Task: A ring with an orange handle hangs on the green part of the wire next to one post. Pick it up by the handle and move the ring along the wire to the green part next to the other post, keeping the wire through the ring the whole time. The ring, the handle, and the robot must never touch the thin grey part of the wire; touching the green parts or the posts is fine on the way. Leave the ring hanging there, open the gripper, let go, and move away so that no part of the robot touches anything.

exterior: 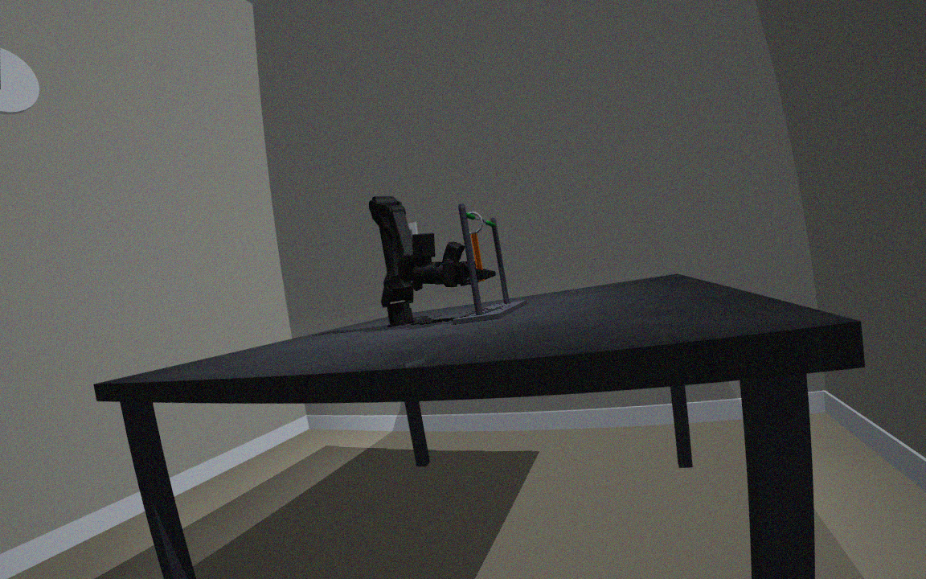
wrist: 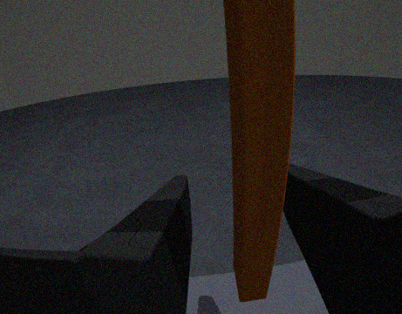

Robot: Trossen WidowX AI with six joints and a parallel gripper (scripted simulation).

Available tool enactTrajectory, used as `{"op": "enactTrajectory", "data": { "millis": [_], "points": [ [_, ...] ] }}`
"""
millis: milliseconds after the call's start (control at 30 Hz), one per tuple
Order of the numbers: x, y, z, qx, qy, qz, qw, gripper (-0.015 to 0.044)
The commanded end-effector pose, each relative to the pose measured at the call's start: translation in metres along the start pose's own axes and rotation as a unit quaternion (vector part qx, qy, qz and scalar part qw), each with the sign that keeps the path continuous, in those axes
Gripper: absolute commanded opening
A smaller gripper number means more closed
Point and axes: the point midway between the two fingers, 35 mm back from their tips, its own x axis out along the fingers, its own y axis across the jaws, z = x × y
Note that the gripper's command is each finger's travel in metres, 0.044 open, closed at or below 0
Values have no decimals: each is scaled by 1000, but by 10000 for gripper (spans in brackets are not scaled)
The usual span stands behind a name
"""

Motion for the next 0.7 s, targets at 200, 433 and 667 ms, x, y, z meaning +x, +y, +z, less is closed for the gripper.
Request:
{"op": "enactTrajectory", "data": {
  "millis": [200,433,667],
  "points": [
    [0,-1,1,1,-1,-3,1000,160],
    [0,0,0,0,0,0,1000,3],
    [0,0,0,0,0,0,1000,-150]
  ]
}}
